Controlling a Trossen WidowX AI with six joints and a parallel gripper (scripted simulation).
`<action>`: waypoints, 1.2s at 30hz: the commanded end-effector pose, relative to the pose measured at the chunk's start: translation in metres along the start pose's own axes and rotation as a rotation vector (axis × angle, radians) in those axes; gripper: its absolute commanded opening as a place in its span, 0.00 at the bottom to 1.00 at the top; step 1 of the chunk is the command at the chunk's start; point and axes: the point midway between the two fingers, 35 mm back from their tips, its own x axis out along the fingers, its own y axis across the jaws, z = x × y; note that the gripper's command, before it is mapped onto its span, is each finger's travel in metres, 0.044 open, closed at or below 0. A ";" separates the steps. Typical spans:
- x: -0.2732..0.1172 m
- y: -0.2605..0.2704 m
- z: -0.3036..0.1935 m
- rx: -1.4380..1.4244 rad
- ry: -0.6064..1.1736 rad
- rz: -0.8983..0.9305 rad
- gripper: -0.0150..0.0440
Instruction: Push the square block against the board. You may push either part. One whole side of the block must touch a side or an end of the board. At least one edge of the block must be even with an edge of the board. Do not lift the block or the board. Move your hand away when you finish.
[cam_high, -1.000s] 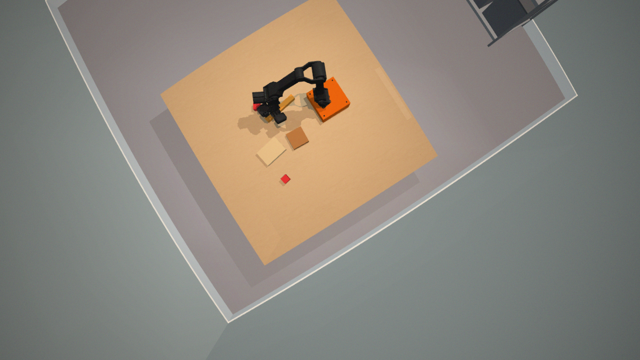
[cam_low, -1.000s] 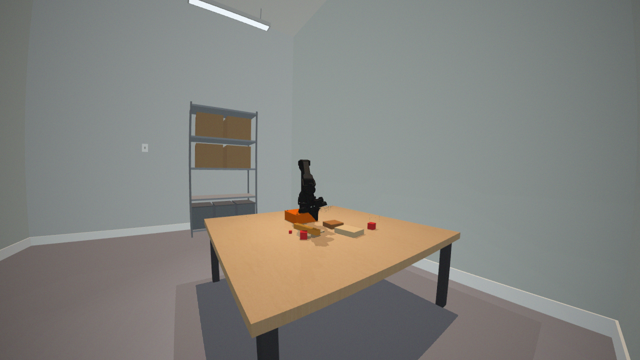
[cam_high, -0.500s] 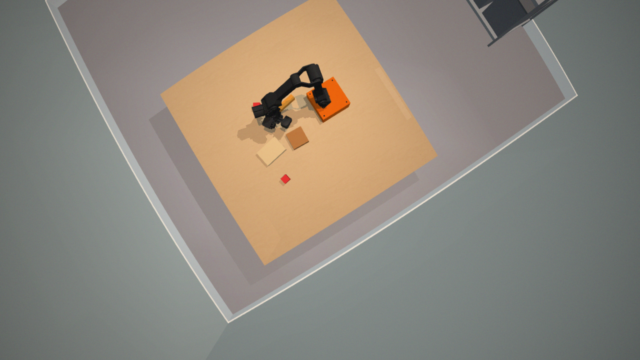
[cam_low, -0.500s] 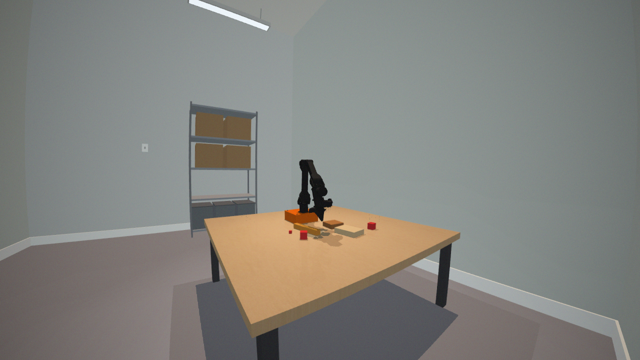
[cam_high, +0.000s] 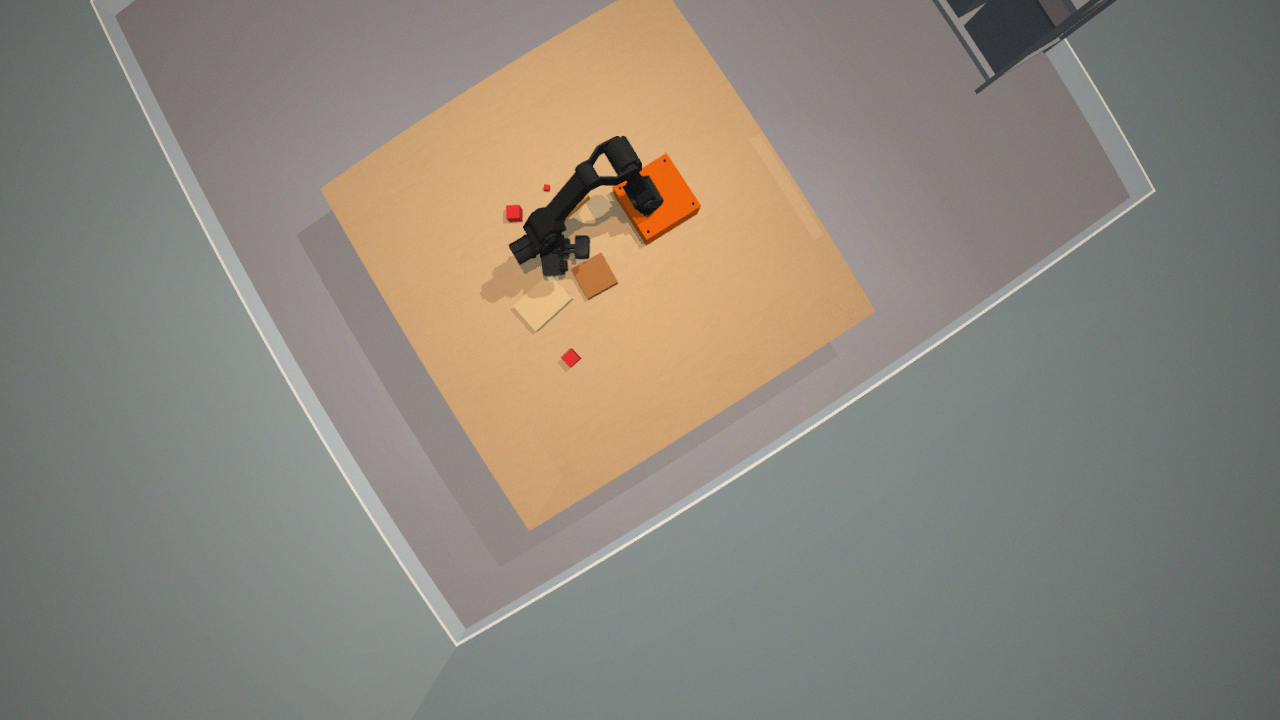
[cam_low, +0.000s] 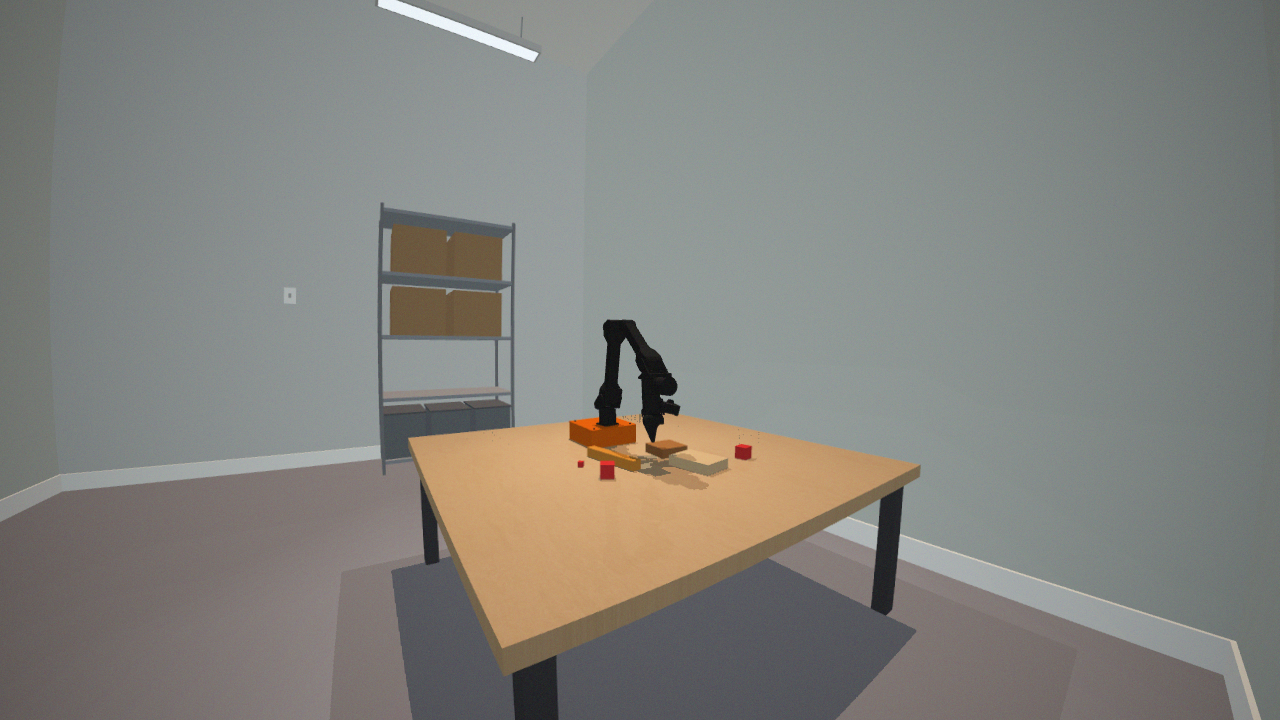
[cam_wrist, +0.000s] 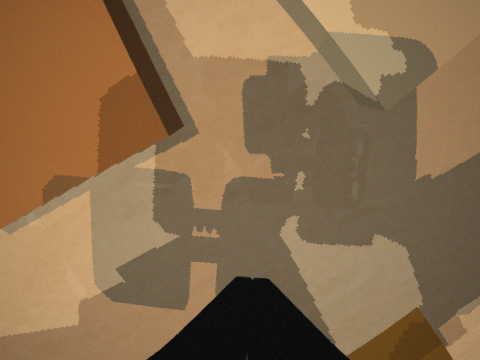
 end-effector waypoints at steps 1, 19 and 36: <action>0.002 0.004 0.007 -0.109 0.036 0.010 0.25; 0.057 0.007 0.005 -0.156 0.050 0.015 0.25; 0.056 0.002 -0.013 -0.156 0.051 0.014 0.25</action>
